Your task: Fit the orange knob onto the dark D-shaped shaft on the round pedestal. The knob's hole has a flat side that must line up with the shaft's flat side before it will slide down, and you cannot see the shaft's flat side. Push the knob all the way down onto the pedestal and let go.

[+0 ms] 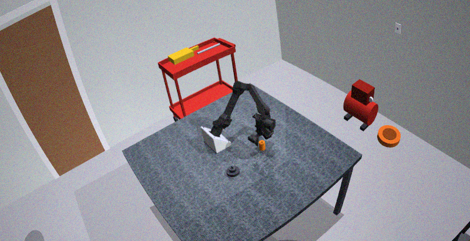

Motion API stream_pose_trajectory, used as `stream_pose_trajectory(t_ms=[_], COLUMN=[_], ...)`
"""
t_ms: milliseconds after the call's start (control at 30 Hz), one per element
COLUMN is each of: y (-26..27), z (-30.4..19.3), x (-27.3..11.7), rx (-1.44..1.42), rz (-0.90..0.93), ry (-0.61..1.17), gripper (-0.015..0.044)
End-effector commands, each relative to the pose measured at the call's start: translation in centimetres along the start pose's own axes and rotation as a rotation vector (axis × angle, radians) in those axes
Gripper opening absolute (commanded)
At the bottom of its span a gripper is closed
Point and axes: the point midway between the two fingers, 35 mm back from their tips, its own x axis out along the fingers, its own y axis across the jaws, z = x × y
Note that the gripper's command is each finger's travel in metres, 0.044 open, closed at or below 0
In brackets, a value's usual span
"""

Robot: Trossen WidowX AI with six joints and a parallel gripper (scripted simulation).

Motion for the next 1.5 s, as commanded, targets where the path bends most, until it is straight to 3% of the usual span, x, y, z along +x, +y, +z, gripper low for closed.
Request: stream_pose_trajectory(t_ms=[0, 967, 1267, 1467], y=[-0.2, 0.0, 0.0, 0.0], z=[-0.2, -0.4, -0.4, -0.4], x=[0.8, 5.2, 5.2, 5.2], rx=[0.008, 0.009, 0.009, 0.009], rz=[-0.004, 0.002, 0.002, 0.002], ry=[0.009, 0.008, 0.008, 0.008], gripper=[0.044, 0.044, 0.0204, 0.0164])
